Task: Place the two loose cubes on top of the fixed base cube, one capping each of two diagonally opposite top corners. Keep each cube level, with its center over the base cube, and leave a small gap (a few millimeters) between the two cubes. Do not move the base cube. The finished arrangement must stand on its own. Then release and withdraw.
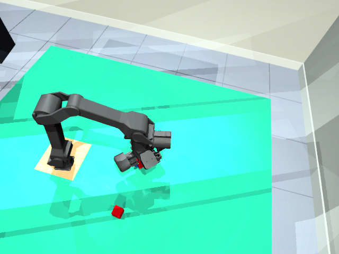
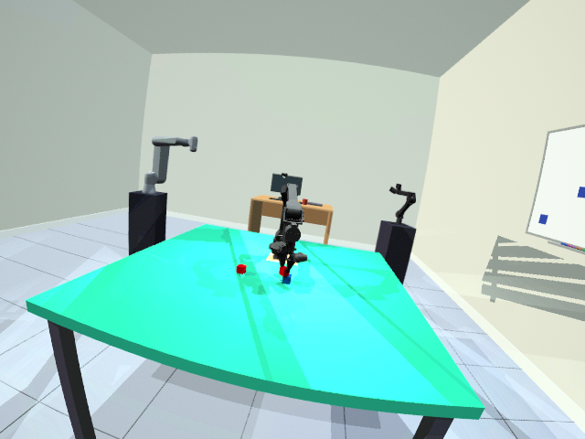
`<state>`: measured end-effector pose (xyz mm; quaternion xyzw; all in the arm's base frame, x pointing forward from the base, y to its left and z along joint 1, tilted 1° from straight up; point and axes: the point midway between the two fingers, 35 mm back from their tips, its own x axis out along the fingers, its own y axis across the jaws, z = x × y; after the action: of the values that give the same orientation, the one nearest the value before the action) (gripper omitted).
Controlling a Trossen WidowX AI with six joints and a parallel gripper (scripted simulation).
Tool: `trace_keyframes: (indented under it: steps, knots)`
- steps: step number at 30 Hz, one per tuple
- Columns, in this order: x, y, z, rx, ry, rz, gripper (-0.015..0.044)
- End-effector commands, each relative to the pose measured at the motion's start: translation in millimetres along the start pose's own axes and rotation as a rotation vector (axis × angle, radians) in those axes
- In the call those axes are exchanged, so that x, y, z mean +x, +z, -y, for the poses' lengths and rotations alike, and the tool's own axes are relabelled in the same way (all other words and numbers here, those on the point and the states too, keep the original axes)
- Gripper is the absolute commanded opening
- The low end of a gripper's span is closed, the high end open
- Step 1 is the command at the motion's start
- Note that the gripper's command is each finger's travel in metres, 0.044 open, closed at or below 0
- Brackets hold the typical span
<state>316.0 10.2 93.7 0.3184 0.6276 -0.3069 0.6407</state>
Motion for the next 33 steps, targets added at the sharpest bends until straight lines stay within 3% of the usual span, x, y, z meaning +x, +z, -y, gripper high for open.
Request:
trace_keyframes:
  steps: [1,14,18,33]
  knots:
    - [1.7,0.2,0.0,-0.005,-0.001,0.001,0.0105]
    - [1.7,0.2,0.0,-0.005,-0.001,0.001,0.0105]
    - [1.7,0.2,0.0,-0.005,-0.001,0.001,0.0205]
    - [-15.8,0.0,0.0,0.000,0.000,0.000,0.0205]
